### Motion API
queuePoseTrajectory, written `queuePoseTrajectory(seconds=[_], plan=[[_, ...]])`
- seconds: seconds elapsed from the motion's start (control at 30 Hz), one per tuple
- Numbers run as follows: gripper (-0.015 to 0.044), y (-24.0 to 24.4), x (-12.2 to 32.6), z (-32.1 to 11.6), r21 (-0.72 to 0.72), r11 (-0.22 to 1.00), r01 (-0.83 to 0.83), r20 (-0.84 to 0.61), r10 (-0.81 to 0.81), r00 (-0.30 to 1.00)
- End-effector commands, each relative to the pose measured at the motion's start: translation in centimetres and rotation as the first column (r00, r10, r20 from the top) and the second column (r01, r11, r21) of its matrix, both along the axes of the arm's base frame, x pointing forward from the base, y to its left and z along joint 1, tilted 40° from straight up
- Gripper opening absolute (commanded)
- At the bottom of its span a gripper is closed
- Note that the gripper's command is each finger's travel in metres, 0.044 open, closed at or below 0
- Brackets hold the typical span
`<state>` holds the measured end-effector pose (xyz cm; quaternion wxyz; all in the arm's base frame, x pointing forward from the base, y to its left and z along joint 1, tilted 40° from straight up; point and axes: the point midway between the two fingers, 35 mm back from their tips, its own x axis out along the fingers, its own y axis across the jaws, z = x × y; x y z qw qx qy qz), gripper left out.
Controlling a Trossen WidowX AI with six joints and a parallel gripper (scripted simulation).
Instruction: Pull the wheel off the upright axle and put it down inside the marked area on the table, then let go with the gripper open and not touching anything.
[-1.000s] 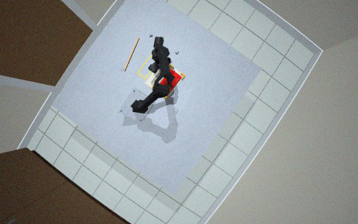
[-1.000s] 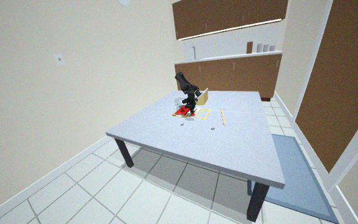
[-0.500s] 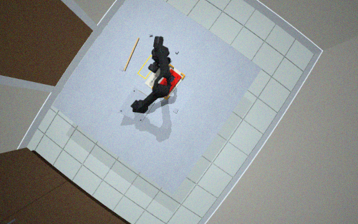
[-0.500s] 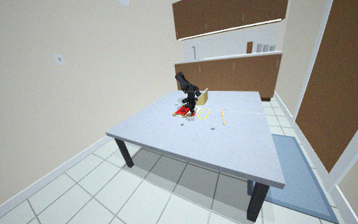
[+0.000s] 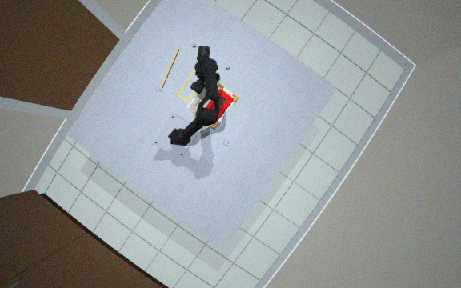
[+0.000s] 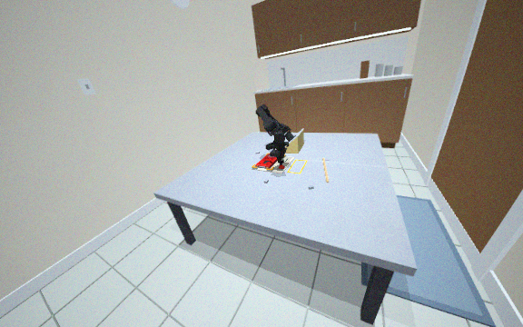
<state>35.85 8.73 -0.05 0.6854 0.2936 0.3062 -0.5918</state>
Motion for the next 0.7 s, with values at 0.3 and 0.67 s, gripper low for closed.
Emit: queuePoseTrajectory(seconds=[0.3,0.67], plan=[[0.0,0.55,-0.06,0.6,0.004,1.0,-0.003,0.004,0.003,1.0],[0.0,0.78,-0.12,0.89,0.004,1.0,-0.003,0.004,0.003,1.0]])
